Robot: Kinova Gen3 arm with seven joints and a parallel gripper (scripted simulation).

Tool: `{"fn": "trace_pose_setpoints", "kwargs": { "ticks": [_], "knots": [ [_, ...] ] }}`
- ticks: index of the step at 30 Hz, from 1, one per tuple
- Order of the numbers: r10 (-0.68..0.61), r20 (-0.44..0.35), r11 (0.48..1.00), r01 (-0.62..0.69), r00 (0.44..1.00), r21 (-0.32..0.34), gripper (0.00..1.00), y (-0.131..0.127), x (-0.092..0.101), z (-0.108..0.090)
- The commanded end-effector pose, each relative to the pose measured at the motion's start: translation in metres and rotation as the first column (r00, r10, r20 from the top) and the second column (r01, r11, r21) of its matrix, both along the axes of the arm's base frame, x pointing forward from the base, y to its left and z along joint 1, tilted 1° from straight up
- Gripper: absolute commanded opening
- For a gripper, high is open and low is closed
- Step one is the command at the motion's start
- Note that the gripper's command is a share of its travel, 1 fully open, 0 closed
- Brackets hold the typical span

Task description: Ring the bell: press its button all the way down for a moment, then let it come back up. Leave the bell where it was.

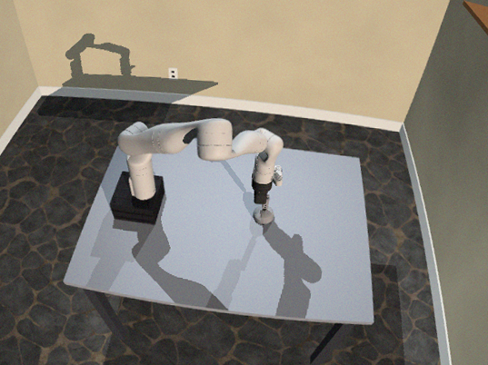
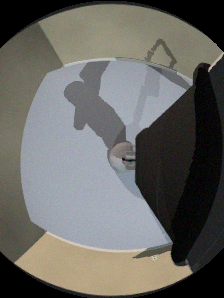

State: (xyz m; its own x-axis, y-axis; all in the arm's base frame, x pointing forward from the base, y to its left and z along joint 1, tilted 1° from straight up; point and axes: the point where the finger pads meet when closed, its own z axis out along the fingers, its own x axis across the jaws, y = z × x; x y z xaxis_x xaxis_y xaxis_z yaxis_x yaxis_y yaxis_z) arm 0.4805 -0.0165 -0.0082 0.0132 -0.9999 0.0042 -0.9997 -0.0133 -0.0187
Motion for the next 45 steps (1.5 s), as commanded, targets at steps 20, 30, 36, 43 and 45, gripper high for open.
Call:
{"fn": "trace_pose_setpoints", "kwargs": {
  "ticks": [20, 30, 36, 43, 45],
  "knots": [
    [0.0, -0.001, 1.0, 0.0, 1.0, 0.001, 0.17, 0.0, -0.001, 0.004],
    [0.0, -0.001, 1.0, 0.0, 1.0, 0.001, 0.17, 0.001, -0.001, 0.025],
    [0.0, -0.001, 1.0, 0.0, 1.0, 0.001, 0.17, 0.001, -0.001, 0.037],
    [0.0, -0.001, 1.0, 0.0, 1.0, 0.001, 0.17, 0.001, -0.001, 0.055],
    [0.0, -0.001, 1.0, 0.0, 1.0, 0.001, 0.17, 0.001, -0.001, 0.059]
  ]
}}
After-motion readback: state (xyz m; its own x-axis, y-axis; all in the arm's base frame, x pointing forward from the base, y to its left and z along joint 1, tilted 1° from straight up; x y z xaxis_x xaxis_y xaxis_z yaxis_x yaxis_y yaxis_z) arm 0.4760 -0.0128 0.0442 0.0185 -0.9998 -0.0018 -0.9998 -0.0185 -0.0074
